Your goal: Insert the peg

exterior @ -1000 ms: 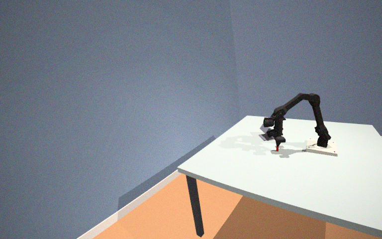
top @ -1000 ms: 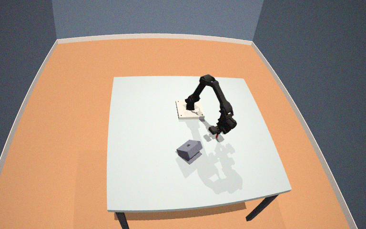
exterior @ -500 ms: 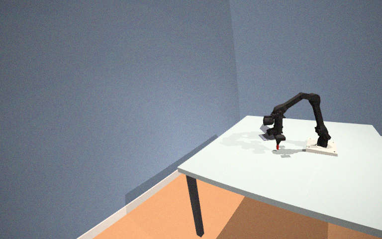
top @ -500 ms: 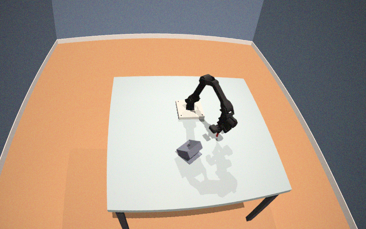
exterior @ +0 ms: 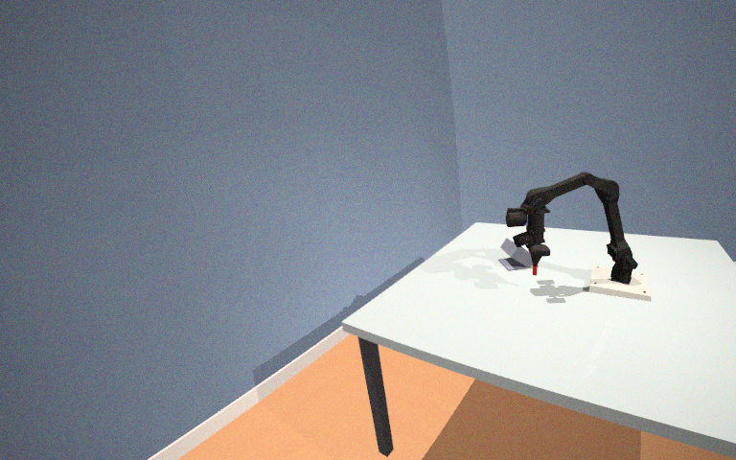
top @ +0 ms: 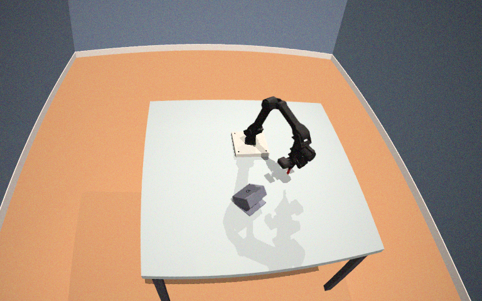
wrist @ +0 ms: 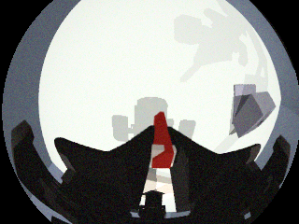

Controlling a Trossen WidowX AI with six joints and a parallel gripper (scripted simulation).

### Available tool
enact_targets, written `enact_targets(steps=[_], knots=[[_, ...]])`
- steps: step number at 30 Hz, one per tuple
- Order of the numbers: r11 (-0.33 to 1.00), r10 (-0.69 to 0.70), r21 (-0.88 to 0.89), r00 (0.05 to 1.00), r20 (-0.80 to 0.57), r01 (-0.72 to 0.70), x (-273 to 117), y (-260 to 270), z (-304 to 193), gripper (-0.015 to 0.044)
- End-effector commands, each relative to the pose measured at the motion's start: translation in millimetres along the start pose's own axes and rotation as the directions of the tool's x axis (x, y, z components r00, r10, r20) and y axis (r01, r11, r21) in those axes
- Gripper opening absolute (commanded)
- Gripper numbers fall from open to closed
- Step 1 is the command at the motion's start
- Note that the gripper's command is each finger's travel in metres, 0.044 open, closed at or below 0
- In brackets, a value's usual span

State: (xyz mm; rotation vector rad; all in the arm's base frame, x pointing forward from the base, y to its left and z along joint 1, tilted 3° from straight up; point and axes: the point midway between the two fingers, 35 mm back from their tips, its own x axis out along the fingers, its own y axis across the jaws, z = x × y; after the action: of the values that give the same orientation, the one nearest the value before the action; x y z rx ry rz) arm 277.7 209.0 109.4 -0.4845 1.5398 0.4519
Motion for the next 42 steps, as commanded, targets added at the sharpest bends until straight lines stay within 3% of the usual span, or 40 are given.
enact_targets(steps=[1, 42], knots=[[1.0, 0.006, 0.0, 1.0, 0.004, -0.006, -13, 0, 0, 0.0], [0.862, 0.101, 0.493, 0.993, 0.057, -0.116, -19, -53, 3, 0.0]])
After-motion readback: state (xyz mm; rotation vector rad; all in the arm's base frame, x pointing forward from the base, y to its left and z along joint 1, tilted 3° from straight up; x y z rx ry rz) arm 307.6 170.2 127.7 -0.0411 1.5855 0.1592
